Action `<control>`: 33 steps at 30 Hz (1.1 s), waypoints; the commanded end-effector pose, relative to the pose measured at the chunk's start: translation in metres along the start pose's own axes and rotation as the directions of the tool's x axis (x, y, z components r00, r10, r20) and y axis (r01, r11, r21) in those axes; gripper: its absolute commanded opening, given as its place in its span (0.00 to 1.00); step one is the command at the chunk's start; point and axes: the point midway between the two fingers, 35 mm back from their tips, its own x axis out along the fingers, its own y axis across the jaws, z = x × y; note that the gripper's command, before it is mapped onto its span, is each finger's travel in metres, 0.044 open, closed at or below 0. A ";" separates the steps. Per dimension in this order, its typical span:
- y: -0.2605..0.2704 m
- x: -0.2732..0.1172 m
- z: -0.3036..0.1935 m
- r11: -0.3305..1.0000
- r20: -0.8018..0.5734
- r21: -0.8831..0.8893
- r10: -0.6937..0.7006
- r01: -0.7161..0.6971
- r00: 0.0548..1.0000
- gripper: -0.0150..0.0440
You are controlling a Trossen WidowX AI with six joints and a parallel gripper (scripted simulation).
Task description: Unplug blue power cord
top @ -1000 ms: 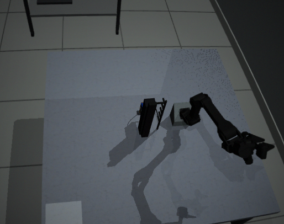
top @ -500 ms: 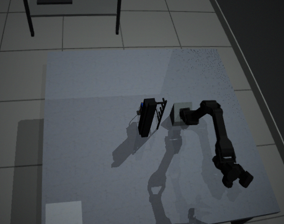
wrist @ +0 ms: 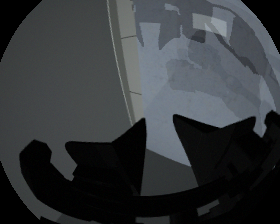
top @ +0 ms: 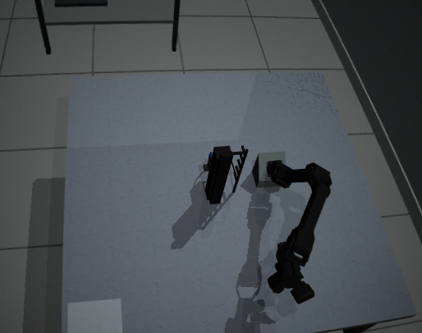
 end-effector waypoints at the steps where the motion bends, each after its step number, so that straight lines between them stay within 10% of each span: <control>1: -0.036 -0.011 0.058 0.997 0.138 0.044 -0.074 0.069 0.988 0.53; 17: -0.219 -0.153 0.219 0.896 0.483 0.366 -0.413 0.250 0.772 0.53; 33: -0.420 -0.333 0.199 0.655 0.473 0.730 -0.690 0.195 0.549 0.53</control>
